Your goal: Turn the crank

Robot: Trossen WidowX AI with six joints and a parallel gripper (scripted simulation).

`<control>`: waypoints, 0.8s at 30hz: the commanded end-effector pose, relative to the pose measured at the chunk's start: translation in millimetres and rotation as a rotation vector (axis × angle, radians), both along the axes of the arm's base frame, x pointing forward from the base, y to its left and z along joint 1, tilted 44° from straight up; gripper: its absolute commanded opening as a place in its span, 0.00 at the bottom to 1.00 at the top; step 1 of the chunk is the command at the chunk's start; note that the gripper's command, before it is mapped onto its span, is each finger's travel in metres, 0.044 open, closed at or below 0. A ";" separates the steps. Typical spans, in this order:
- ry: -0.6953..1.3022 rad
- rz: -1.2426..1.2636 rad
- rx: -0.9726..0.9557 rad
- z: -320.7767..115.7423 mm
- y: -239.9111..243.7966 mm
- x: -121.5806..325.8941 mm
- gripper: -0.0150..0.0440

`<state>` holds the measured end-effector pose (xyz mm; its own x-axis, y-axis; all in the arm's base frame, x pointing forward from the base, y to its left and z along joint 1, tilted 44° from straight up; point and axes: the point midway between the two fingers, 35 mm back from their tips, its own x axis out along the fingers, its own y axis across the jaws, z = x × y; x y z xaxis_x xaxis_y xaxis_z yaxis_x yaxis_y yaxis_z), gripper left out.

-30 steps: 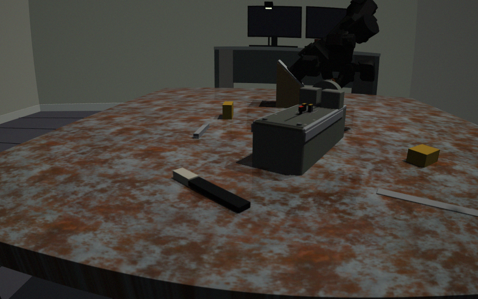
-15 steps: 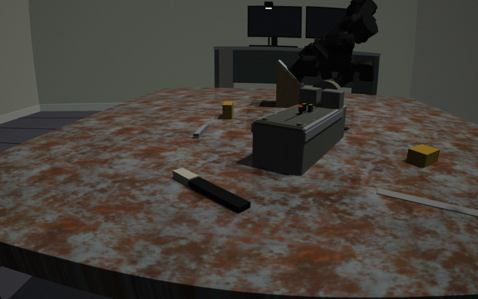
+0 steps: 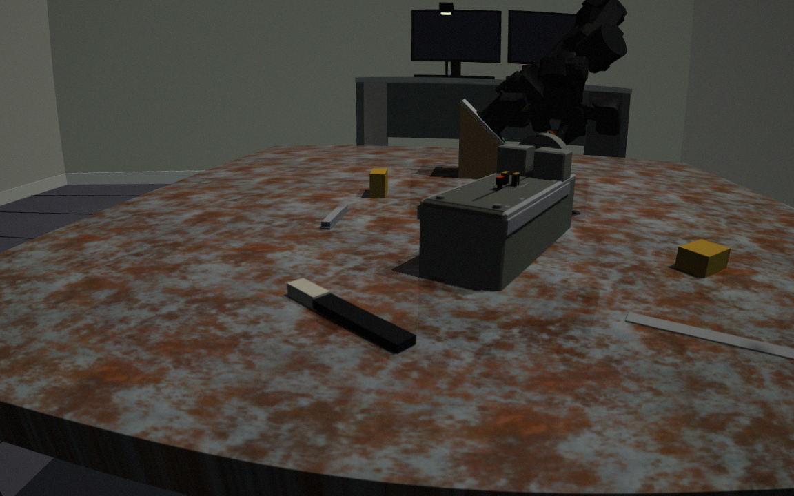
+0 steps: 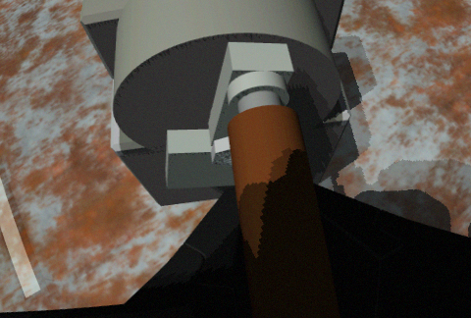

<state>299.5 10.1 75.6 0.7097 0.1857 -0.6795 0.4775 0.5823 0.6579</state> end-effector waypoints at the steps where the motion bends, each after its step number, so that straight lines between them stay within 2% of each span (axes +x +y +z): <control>1: 0.023 -0.013 -0.009 -7.4 -3.6 -4.1 0.25; 24: 0.023 -0.013 -0.009 -10.2 -3.8 -4.8 0.25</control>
